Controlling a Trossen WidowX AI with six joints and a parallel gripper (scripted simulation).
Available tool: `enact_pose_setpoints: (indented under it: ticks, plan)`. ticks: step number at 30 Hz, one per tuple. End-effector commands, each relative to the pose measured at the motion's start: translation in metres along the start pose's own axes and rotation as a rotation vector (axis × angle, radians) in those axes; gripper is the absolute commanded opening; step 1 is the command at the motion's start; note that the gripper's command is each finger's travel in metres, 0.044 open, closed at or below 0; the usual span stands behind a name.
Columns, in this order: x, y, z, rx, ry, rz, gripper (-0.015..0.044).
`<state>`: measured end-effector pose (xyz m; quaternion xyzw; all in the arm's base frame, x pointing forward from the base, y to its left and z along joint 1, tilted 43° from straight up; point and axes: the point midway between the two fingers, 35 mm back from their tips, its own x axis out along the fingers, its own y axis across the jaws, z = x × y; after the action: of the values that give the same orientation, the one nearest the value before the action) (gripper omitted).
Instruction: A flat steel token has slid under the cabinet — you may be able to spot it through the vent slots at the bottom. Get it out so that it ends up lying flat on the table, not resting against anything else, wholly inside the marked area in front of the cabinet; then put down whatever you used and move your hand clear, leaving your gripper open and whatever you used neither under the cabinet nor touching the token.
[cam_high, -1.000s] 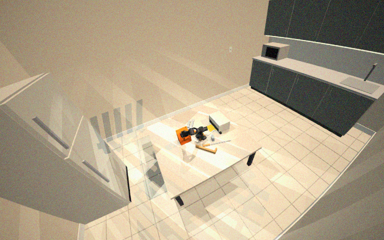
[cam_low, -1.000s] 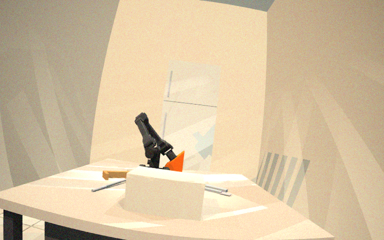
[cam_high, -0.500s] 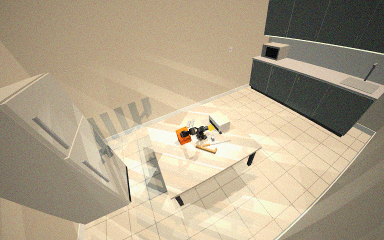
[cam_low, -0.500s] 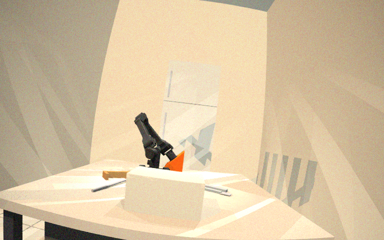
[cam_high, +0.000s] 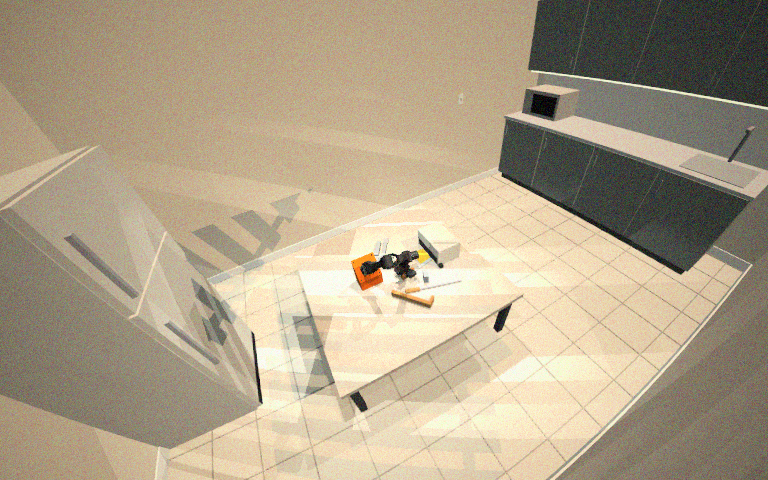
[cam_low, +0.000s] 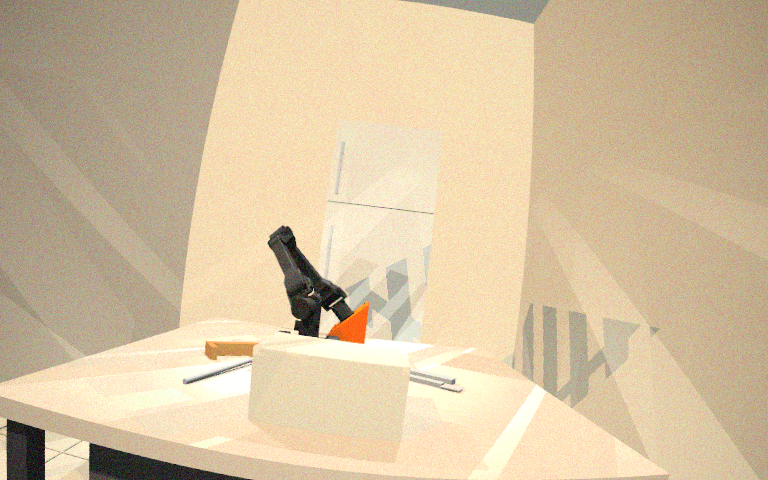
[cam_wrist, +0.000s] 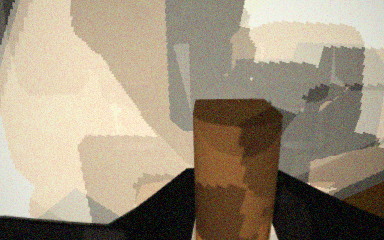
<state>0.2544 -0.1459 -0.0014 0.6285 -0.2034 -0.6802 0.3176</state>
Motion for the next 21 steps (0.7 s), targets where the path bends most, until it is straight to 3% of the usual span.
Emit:
enact_pose_setpoints:
  ticks: [1,21]
  plan:
    - [0.000,0.000,-0.006,0.002,0.000,0.002,0.0000]
    - [0.000,0.001,-0.028,0.002,0.000,0.002,0.0000]
